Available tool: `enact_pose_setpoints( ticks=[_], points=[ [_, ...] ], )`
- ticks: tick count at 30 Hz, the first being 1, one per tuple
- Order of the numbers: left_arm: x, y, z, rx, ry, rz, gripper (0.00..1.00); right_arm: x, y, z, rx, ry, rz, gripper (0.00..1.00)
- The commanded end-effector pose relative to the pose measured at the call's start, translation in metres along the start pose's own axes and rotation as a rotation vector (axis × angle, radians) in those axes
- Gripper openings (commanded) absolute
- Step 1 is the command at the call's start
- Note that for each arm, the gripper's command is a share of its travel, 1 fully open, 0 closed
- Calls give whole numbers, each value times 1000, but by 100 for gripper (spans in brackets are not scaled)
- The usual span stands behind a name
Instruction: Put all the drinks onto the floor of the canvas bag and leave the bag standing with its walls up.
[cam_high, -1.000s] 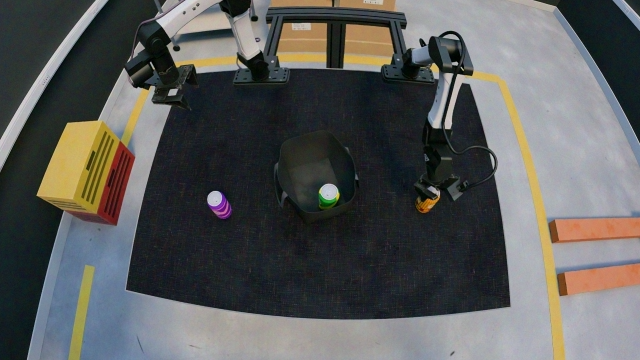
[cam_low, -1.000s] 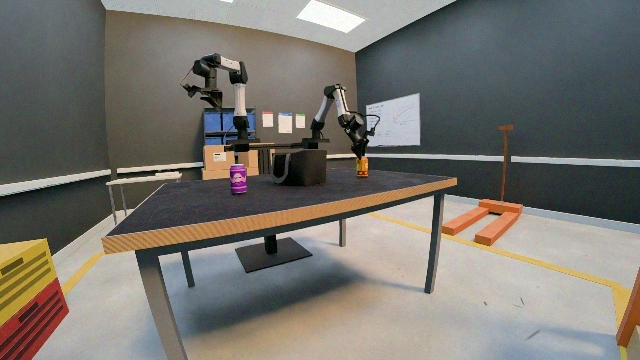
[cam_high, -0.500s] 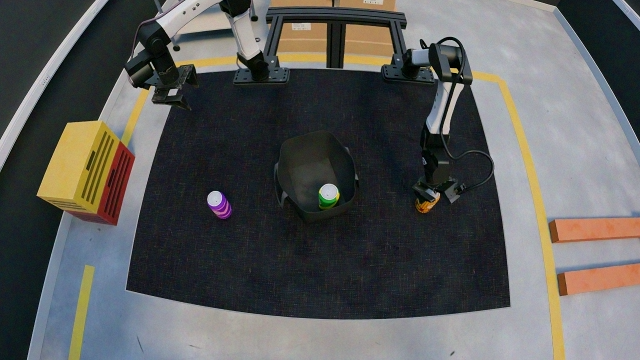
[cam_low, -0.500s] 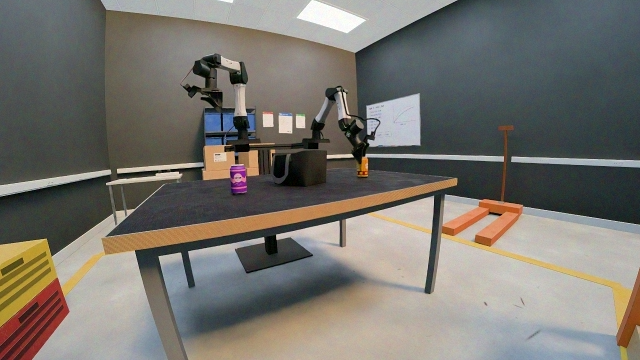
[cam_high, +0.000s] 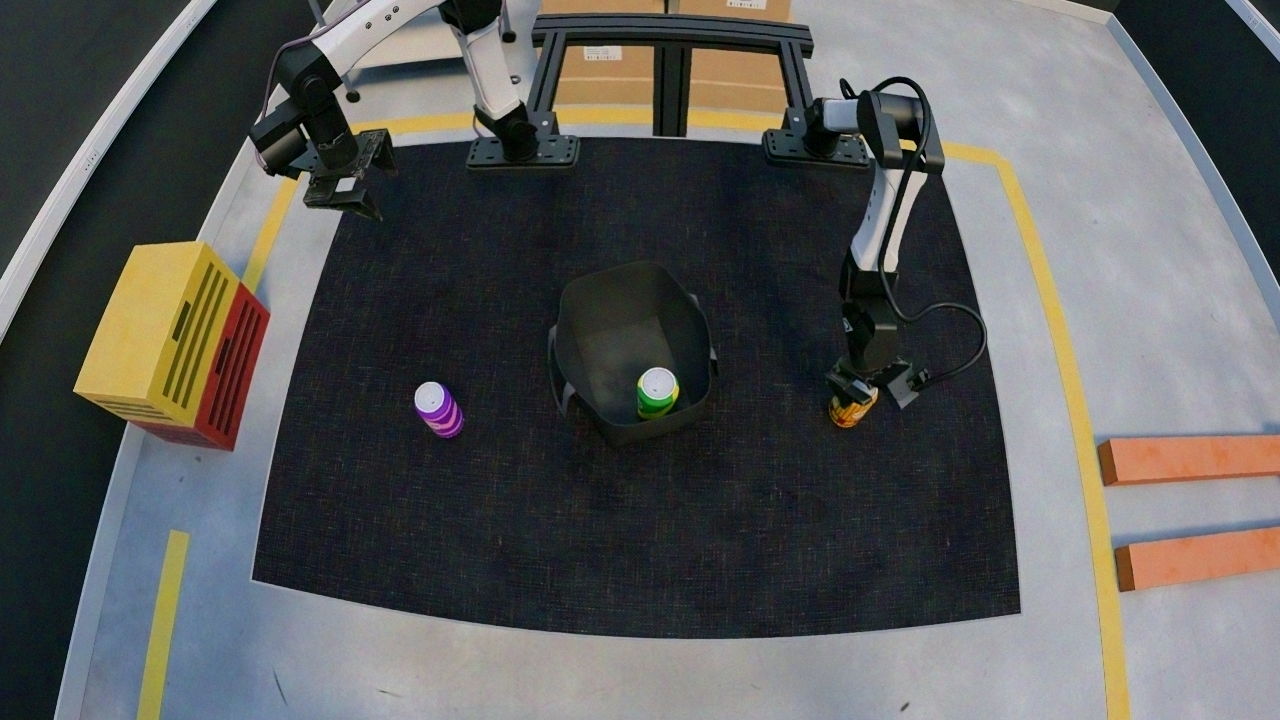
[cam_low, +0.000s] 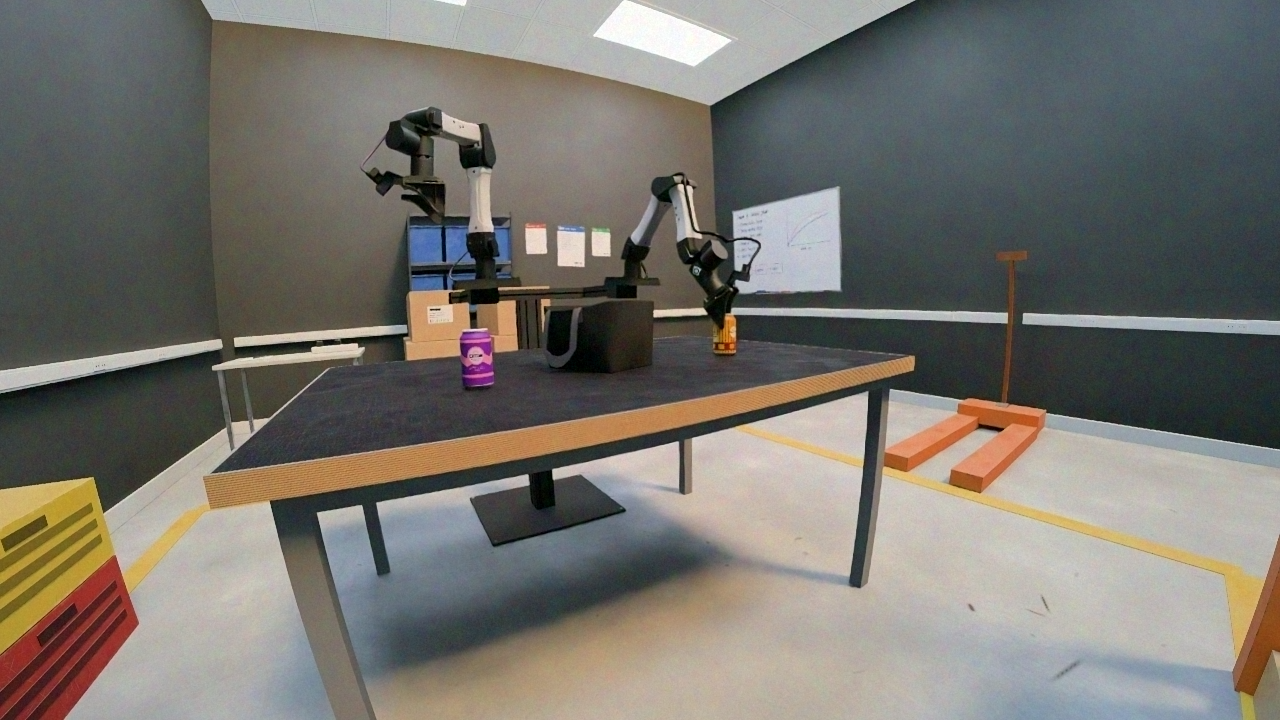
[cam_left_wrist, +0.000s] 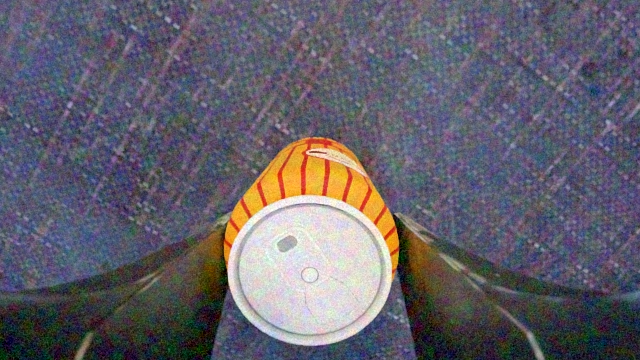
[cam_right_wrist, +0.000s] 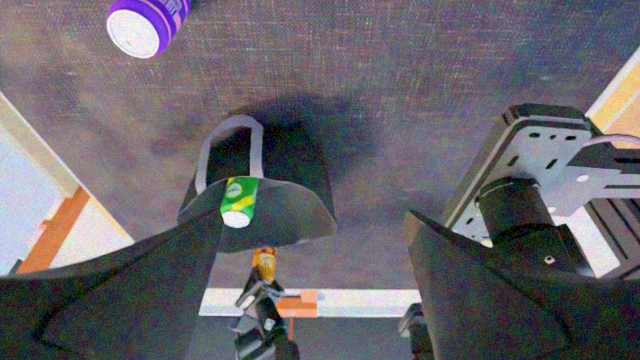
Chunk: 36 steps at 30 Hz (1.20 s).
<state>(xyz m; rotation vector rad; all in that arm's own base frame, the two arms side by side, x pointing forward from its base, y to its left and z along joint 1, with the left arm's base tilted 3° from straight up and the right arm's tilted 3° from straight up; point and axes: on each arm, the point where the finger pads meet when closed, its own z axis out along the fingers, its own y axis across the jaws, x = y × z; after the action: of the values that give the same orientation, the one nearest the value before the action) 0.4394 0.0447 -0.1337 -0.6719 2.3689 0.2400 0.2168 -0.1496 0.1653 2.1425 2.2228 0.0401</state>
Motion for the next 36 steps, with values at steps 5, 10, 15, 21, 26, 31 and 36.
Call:
enact_pose_setpoints(
  ticks=[5,10,15,21,26,31,36],
  points=[
    [-28,-17,-4,38,-66,-11,76,-7,6,-13,-46,-57,7,100],
    [-27,-16,-4,33,-64,-5,76,-7,6,-13,-46,-57,7,100],
    [-27,-16,-4,34,-63,-6,75,-7,6,-13,-46,-57,7,100],
    [-27,-16,-4,34,-63,-6,74,-7,6,-13,-46,-57,7,100],
    [-27,-16,-4,33,-64,-5,74,-7,6,-13,-46,-57,7,100],
    [-27,-16,-4,33,-64,-5,74,-7,6,-13,-46,-57,7,100],
    [-27,-16,-4,33,-64,-5,74,-7,6,-13,-46,-57,7,100]
  ],
)
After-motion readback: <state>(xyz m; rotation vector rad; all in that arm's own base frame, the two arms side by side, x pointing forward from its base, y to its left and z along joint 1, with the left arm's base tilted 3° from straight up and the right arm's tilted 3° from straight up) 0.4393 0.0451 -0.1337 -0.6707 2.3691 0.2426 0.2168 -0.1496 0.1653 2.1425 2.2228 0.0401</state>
